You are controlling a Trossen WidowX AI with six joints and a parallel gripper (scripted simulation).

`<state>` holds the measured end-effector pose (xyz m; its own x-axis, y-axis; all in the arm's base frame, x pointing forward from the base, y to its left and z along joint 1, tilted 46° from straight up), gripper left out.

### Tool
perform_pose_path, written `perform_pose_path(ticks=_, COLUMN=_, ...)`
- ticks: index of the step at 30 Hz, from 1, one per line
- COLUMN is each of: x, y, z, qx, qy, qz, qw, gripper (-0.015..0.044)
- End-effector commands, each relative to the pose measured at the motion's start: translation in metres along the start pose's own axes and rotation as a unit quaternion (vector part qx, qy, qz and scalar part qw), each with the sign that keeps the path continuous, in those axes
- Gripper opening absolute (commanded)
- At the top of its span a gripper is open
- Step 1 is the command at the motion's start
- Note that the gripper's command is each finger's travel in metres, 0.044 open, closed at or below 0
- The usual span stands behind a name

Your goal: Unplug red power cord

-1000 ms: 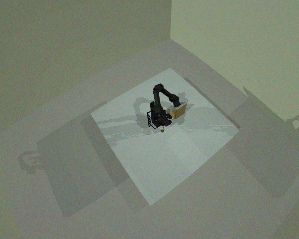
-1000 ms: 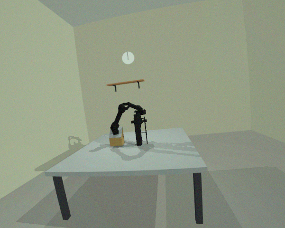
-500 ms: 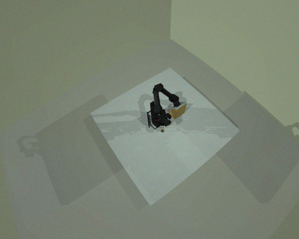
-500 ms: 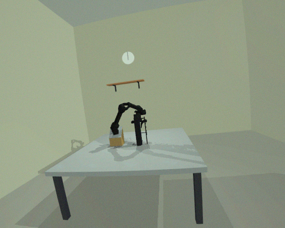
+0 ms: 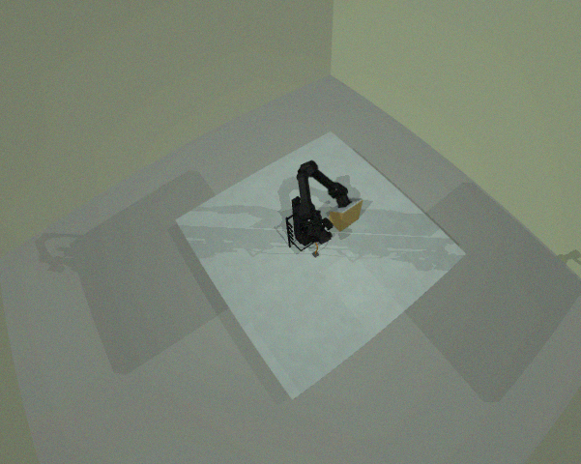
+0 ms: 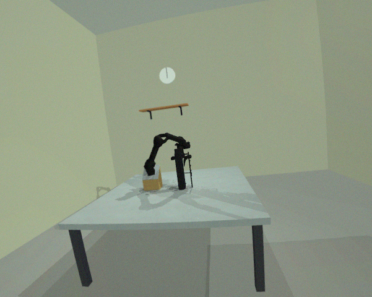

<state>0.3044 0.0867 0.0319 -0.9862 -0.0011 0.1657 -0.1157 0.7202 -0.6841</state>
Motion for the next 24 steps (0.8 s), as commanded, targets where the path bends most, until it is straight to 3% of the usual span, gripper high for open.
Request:
perform_pose_path(ticks=1, x=0.002, y=-0.007, z=0.000, qx=0.002, qy=0.000, qz=-0.002, qw=1.000, gripper=0.0160)
perform_pose_path(ticks=24, x=0.009, y=-0.030, z=0.005, qx=0.003, qy=0.001, qz=-0.002, qw=1.000, gripper=0.0160)
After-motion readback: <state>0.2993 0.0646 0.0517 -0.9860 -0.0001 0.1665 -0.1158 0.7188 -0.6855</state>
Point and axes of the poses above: the point midway between the two fingers, 35 mm back from their tips, its own z axis out along the fingers, its own x axis across the jaws, y = z × x, the point moved 7 cm from there along -z, back along the fingers, and after that the axes turned 15 degrees about -z, right-handed, at the moved point
